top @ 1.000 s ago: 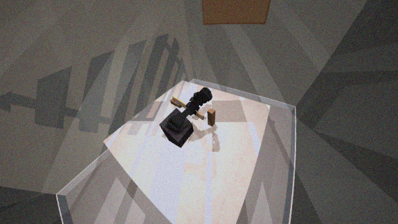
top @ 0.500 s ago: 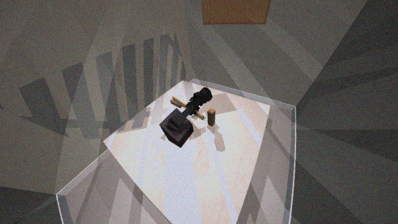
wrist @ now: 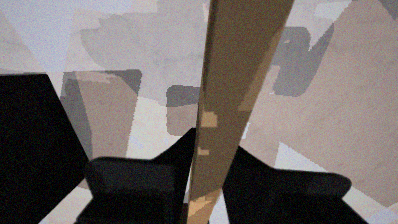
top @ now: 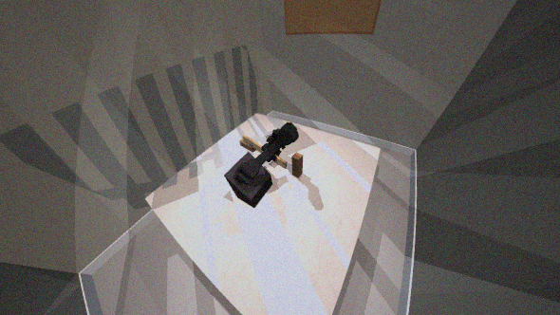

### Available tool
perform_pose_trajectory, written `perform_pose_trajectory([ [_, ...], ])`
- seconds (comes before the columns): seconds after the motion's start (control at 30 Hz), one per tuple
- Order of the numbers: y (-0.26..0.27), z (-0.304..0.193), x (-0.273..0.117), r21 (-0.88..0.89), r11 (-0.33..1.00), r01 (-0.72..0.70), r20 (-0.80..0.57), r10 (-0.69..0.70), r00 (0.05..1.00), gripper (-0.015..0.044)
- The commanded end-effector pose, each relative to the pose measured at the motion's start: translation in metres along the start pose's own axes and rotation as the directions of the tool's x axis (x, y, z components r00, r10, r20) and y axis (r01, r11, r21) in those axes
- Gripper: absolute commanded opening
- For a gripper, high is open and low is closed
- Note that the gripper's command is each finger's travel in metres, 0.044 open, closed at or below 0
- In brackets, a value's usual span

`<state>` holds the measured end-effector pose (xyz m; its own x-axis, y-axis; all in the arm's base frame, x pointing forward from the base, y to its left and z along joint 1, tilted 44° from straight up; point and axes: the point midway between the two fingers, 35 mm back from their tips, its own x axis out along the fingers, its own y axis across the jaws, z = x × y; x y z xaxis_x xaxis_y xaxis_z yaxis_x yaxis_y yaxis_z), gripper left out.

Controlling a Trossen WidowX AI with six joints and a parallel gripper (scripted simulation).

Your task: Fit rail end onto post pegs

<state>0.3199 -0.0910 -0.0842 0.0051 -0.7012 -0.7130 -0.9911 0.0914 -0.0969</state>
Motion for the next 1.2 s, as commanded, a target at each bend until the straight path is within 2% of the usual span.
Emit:
perform_pose_trajectory([
  [0.0,-0.003,0.002,-0.007,-0.005,1.0,0.015,0.007,-0.015,1.0,0.0],
  [1.17,-0.006,0.002,-0.025,-0.005,1.0,0.015,0.008,-0.015,1.0,0.0],
])
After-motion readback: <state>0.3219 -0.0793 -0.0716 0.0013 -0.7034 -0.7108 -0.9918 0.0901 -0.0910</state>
